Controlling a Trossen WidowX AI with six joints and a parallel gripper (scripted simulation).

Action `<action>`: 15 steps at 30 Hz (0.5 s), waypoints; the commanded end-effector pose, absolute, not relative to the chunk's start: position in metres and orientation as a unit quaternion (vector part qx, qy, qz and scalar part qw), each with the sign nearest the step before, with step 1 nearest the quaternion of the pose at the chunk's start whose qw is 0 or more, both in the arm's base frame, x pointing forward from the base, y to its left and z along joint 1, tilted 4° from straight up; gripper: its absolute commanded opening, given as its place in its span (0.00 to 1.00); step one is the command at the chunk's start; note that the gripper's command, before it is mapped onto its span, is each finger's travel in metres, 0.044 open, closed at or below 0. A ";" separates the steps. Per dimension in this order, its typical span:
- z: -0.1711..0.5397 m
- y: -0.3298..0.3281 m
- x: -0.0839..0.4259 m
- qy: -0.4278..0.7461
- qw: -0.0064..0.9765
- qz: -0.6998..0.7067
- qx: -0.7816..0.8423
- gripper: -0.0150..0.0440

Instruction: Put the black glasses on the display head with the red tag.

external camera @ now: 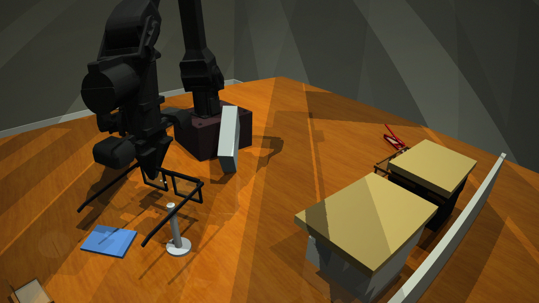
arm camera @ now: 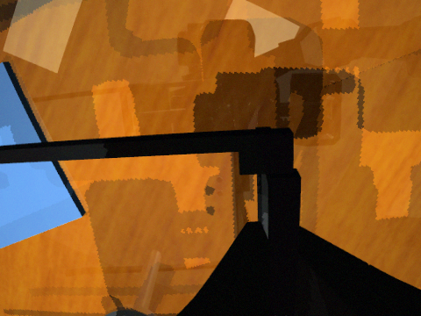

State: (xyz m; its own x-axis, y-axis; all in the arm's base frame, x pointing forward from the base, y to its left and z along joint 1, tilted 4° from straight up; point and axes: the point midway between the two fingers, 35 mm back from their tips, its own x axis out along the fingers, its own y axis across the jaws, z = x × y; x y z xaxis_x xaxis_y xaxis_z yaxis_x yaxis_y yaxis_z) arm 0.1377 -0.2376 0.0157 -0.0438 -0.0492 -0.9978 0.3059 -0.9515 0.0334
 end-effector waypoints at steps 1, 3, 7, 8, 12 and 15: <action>0.016 -0.237 0.136 0.095 0.126 -0.718 0.678 0.25; 0.016 -0.237 0.137 0.095 0.126 -0.718 0.678 0.25; 0.015 -0.237 0.138 0.095 0.126 -0.718 0.678 0.25; 0.015 -0.237 0.138 0.095 0.126 -0.718 0.678 0.25; 0.015 -0.237 0.138 0.095 0.126 -0.718 0.678 0.25; 0.015 -0.237 0.139 0.095 0.126 -0.718 0.678 0.25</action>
State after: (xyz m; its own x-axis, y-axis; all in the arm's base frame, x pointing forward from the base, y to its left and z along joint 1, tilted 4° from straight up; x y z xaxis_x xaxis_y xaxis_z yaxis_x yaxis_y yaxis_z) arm 0.1389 -0.2364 0.0156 -0.0450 -0.0495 -0.9978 0.3125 -0.9494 0.0330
